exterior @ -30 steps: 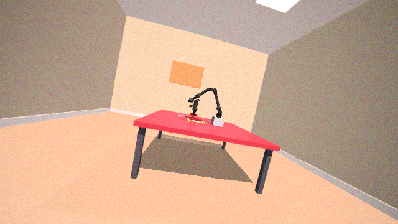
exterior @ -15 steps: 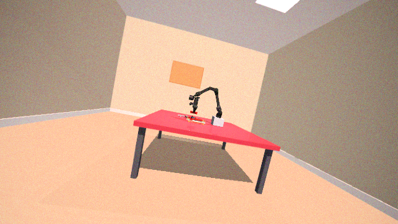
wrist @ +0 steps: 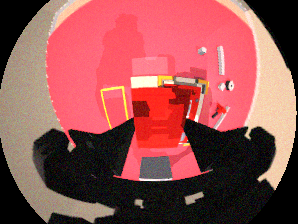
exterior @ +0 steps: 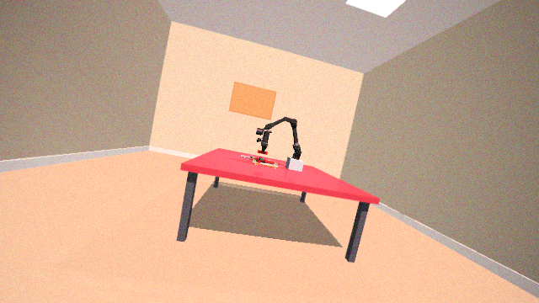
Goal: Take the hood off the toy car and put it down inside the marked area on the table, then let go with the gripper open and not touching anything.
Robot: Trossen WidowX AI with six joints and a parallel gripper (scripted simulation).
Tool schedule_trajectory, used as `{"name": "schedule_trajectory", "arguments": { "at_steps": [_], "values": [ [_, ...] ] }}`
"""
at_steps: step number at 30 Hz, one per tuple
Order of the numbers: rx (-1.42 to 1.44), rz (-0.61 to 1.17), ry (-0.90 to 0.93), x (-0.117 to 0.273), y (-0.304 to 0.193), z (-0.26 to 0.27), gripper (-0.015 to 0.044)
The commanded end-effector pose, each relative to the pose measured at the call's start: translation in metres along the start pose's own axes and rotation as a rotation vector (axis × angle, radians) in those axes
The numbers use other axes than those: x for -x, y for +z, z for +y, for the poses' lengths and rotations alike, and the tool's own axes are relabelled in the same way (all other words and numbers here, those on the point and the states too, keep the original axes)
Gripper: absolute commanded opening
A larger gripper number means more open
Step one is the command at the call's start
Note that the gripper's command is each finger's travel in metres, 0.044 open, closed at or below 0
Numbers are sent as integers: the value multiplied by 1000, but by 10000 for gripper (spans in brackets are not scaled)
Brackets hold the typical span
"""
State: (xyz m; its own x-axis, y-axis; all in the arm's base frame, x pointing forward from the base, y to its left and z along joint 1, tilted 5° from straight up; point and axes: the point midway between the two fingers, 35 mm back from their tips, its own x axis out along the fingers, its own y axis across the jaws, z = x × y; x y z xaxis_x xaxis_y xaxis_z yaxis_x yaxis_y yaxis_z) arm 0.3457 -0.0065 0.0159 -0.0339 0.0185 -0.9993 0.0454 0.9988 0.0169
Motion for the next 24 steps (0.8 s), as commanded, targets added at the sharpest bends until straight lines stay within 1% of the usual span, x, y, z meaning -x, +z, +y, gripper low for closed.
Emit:
{"name": "schedule_trajectory", "arguments": {
  "at_steps": [1, 24],
  "values": [
    [-2, 6, 4, 0, -4, 17, 0],
    [-2, 10, 12, 4, -29, 105, 0]
  ]
}}
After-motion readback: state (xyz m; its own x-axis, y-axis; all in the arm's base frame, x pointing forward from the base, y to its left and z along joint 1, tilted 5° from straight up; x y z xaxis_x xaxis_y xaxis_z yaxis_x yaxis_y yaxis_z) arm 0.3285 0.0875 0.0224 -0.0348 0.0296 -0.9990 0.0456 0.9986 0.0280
